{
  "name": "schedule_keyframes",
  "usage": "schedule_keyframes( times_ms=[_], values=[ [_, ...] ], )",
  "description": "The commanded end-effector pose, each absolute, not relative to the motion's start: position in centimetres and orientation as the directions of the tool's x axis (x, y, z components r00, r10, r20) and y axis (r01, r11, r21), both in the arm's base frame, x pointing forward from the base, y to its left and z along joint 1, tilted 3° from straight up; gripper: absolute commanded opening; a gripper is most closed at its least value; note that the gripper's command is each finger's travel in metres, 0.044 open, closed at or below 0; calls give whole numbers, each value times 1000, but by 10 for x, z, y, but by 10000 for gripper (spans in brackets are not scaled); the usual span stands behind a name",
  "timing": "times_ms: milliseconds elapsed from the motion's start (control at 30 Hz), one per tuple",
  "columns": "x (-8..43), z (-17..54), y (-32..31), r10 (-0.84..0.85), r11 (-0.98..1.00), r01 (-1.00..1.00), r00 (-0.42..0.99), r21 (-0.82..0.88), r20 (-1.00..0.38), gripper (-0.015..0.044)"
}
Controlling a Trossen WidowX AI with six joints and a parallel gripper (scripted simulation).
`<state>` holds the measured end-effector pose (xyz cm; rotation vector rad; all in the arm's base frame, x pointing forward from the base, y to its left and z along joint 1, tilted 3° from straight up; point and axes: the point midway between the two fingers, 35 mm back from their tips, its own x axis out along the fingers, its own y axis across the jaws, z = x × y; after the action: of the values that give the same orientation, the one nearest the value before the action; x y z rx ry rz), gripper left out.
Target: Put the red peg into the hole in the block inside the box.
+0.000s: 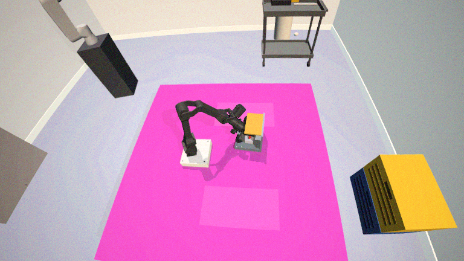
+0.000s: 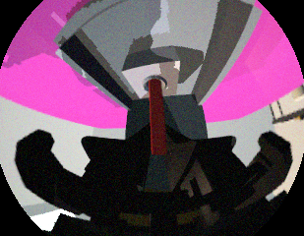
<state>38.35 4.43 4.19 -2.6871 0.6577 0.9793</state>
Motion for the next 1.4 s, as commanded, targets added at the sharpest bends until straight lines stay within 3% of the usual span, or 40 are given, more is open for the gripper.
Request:
schedule_keyframes(
  times_ms=[0, 333, 633, 1367],
  values=[
    [381, 32, 45, -334, -882, -471, 667, -29, -665, 0],
    [381, 25, 45, -334, -882, -471, 667, -29, -666, 0],
    [383, 31, 45, -337, -880, -473, 674, -33, -658, 220],
    [318, 31, 64, -333, -882, -471, 664, -29, -670, 220]
  ],
)
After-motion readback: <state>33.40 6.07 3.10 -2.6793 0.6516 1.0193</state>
